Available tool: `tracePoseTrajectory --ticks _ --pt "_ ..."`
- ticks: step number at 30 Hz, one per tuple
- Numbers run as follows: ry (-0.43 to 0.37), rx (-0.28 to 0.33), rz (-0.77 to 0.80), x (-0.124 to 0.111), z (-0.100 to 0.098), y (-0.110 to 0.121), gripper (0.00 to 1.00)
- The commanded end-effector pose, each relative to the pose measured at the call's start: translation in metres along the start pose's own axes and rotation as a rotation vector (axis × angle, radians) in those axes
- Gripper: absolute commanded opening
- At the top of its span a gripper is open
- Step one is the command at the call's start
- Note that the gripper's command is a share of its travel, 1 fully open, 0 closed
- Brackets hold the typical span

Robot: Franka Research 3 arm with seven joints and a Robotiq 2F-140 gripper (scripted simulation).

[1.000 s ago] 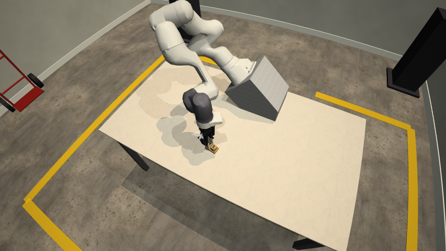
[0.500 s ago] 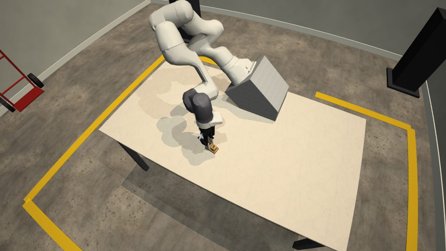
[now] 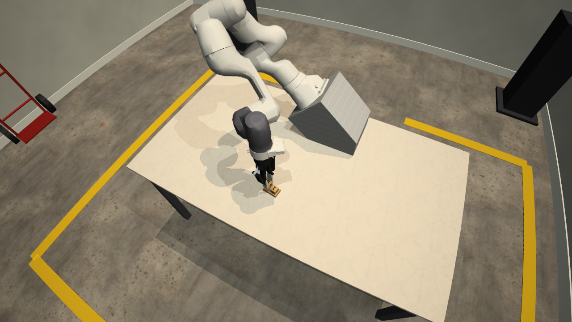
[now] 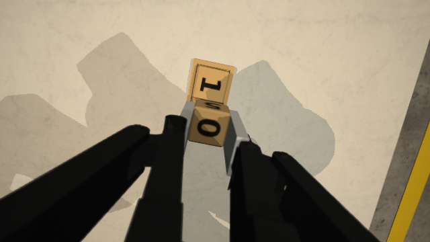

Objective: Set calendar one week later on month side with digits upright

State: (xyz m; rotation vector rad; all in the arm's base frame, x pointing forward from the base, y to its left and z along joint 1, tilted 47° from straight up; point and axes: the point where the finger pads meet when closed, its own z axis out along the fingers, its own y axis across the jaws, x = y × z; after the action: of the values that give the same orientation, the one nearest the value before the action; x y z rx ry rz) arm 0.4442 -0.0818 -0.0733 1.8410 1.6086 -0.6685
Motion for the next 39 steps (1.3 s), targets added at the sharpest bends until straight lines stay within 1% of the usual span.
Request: tracePoseTrajectory --ticks 1,5,7,10,24,27,30,39 --pt "-0.017 0.009 -0.012 -0.004 -0.026 -0.003 0.16" --pt "-0.017 0.009 -0.012 -0.004 -0.052 -0.003 0.16" --pt "-0.017 0.009 -0.012 -0.004 -0.052 -0.003 0.16" --pt "-0.017 0.009 -0.012 -0.003 -0.062 -0.003 0.16" --pt "-0.017 0.010 -0.002 -0.004 -0.064 -0.003 0.16" --pt "-0.016 0.011 0.060 -0.005 -0.063 -0.004 0.16" --pt "-0.015 0.015 0.203 -0.008 -0.062 -0.005 0.16" --pt "-0.014 0.020 0.375 -0.011 -0.061 -0.007 0.16"
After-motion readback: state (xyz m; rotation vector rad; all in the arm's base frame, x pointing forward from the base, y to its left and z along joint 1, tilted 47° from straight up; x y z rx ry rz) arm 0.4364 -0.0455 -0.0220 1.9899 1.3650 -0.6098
